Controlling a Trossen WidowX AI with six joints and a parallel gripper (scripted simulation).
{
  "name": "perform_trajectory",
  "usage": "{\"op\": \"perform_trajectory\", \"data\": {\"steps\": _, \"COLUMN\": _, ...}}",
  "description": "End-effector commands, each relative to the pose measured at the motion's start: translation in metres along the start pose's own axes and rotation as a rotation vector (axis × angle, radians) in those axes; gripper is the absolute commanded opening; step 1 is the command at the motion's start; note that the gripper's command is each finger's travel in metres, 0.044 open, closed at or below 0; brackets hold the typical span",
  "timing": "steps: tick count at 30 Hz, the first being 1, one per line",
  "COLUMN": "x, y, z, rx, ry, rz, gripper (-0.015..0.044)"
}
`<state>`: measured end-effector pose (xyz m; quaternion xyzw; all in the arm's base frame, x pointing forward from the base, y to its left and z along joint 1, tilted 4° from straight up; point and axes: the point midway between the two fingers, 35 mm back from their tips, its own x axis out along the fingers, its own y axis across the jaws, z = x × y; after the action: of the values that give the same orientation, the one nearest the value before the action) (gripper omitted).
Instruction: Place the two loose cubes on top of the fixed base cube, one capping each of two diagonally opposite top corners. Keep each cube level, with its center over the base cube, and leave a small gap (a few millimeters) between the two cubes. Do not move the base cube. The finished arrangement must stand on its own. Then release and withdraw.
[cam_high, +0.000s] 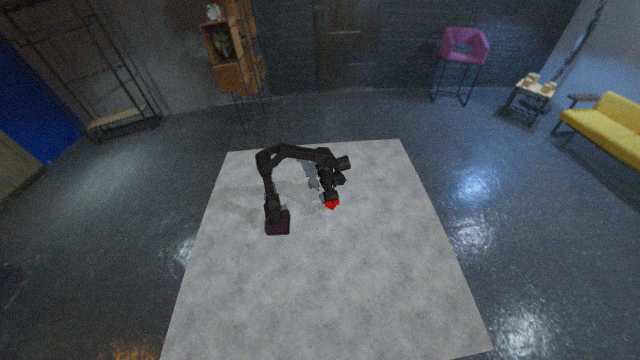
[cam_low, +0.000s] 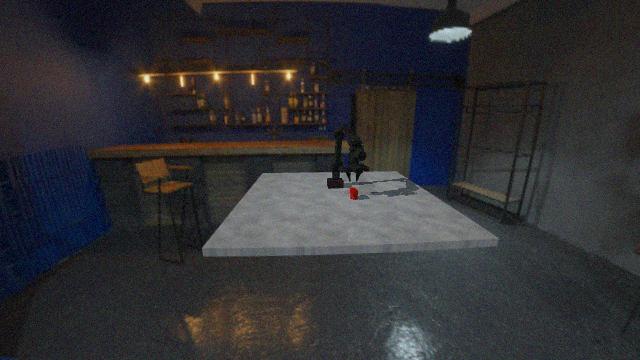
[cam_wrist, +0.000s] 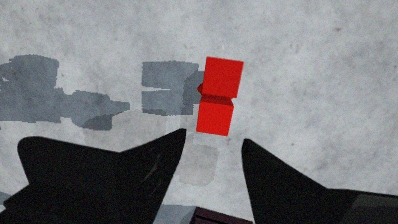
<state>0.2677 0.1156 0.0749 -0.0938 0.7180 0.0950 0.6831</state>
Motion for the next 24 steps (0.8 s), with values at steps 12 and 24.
{"op": "perform_trajectory", "data": {"steps": 12, "x": -0.018, "y": 0.0, "z": 0.0, "rx": 0.0, "ry": -0.003, "rz": 0.0, "gripper": 0.04}}
{"op": "perform_trajectory", "data": {"steps": 24, "x": -0.019, "y": 0.122, "z": -0.013, "rx": 0.0, "ry": -0.001, "rz": 0.011, "gripper": 0.04}}
